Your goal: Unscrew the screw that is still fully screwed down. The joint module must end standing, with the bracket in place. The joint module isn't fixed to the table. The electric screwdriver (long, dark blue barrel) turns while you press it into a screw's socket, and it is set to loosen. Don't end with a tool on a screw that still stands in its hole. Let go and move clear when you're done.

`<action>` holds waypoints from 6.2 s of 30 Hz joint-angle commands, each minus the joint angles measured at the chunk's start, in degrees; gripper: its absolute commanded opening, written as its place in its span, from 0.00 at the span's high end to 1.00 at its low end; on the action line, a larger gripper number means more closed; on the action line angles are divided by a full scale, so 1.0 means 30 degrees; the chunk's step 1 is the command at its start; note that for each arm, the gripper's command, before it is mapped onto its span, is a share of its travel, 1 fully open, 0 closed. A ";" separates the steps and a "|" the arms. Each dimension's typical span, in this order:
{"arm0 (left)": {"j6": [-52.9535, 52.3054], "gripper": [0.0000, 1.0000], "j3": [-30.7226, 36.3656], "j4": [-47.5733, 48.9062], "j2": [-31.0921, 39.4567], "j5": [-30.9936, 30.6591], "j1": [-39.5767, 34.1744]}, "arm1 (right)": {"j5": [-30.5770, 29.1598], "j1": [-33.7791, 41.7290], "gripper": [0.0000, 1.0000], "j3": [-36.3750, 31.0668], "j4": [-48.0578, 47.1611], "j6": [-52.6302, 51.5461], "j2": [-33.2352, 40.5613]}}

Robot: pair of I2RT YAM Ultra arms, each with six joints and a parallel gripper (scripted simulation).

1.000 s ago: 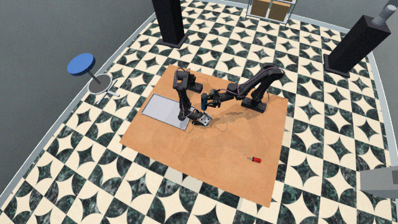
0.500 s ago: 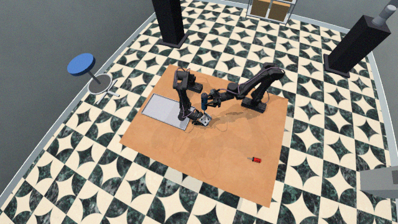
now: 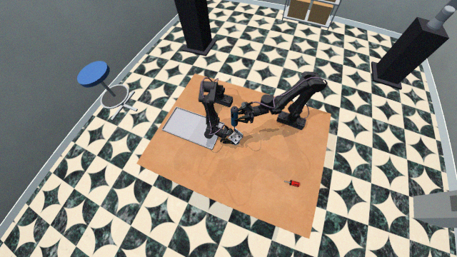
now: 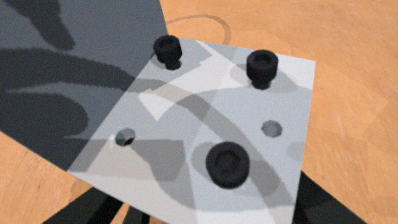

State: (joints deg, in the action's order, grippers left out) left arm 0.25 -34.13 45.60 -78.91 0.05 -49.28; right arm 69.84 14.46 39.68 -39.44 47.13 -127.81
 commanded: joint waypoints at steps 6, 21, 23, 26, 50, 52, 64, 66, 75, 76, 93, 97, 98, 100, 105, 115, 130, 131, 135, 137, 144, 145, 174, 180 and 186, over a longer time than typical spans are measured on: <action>-0.0085 0.58 -0.0784 0.1556 0.1135 -0.0136 0.0184 | 0.0143 0.0026 0.41 0.0169 0.0035 -0.0012 0.0196; -0.0076 0.58 0.0257 0.1191 0.2024 -0.0149 0.0199 | 0.0143 0.0026 0.41 0.0169 0.0035 -0.0012 0.0196; -0.0076 0.58 0.0469 0.1137 0.2213 -0.0151 0.0202 | 0.0143 0.0026 0.41 0.0169 0.0035 -0.0012 0.0196; -0.0081 0.58 0.0472 0.1047 0.2580 -0.0155 0.0207 | 0.0143 0.0026 0.41 0.0169 0.0035 -0.0012 0.0196; -0.0082 0.58 0.1413 0.0206 0.4654 -0.0176 0.0226 | 0.0143 0.0026 0.41 0.0169 0.0035 -0.0012 0.0196; -0.0081 0.58 0.1411 0.0191 0.4665 -0.0176 0.0226 | 0.0143 0.0026 0.41 0.0169 0.0035 -0.0012 0.0196; -0.0077 0.58 0.2340 -0.0432 0.5919 -0.0184 0.0229 | 0.0143 0.0026 0.41 0.0169 0.0035 -0.0012 0.0196; -0.0079 0.58 0.2179 -0.0522 0.6128 -0.0183 0.0230 | 0.0143 0.0026 0.41 0.0169 0.0035 -0.0012 0.0196; -0.0077 0.58 0.2457 -0.0862 0.6767 -0.0188 0.0232 | 0.0143 0.0026 0.41 0.0169 0.0035 -0.0012 0.0196; -0.0077 0.58 0.2622 -0.0938 0.6872 -0.0188 0.0231 | 0.0143 0.0026 0.41 0.0169 0.0035 -0.0012 0.0196; -0.0071 0.58 0.3084 -0.1640 0.7998 -0.0191 0.0239 | 0.0143 0.0026 0.41 0.0169 0.0035 -0.0012 0.0196; -0.0069 0.58 0.3385 -0.1770 0.8143 -0.0193 0.0239 | 0.0143 0.0026 0.41 0.0169 0.0035 -0.0012 0.0196; -0.0070 0.58 0.3316 -0.1796 0.8207 -0.0194 0.0239 | 0.0143 0.0026 0.41 0.0169 0.0035 -0.0012 0.0196; -0.0074 0.58 0.3069 -0.1842 0.8339 -0.0192 0.0238 | 0.0143 0.0026 0.41 0.0169 0.0035 -0.0012 0.0196; -0.0070 0.58 0.3292 -0.1884 0.8329 -0.0193 0.0242 | 0.0143 0.0026 0.41 0.0169 0.0035 -0.0012 0.0196; -0.0078 0.58 0.3647 -0.2037 0.8548 -0.0168 0.0241 | 0.0143 0.0026 0.41 0.0169 0.0035 -0.0012 0.0196; -0.0080 0.58 0.3883 -0.2122 0.8664 -0.0145 0.0245 | 0.0143 0.0026 0.41 0.0169 0.0035 -0.0012 0.0196; -0.0078 0.58 0.4002 -0.2124 0.8645 -0.0143 0.0246 | 0.0143 0.0026 0.41 0.0169 0.0035 -0.0012 0.0196; -0.0084 0.58 0.3737 -0.2126 0.8748 -0.0137 0.0243 | 0.0143 0.0026 0.41 0.0169 0.0035 -0.0012 0.0196; -0.0085 0.58 0.3740 -0.2137 0.8759 -0.0136 0.0242 | 0.0143 0.0026 0.41 0.0169 0.0035 -0.0012 0.0196; -0.0085 0.58 0.3312 -0.2879 0.9104 -0.0139 0.0244 | 0.0143 0.0026 0.41 0.0169 0.0035 -0.0012 0.0196; -0.0085 0.58 0.3238 -0.3014 0.9168 -0.0141 0.0245 | 0.0143 0.0026 0.41 0.0169 0.0035 -0.0012 0.0196; -0.0086 0.58 0.2135 -0.4662 0.9687 -0.0126 0.0242 | 0.0143 0.0026 0.41 0.0169 0.0035 -0.0012 0.0196; -0.0086 0.58 0.2059 -0.4712 0.9582 -0.0096 0.0241 | 0.0143 0.0026 0.41 0.0169 0.0035 -0.0012 0.0196; -0.0087 0.58 0.1982 -0.4811 0.9608 -0.0103 0.0244 | 0.0143 0.0026 0.41 0.0169 0.0035 -0.0012 0.0196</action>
State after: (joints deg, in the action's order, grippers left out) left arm 0.25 -24.43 26.46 -52.23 -0.01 -49.28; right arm 69.84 14.46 39.68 -39.44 47.13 -127.81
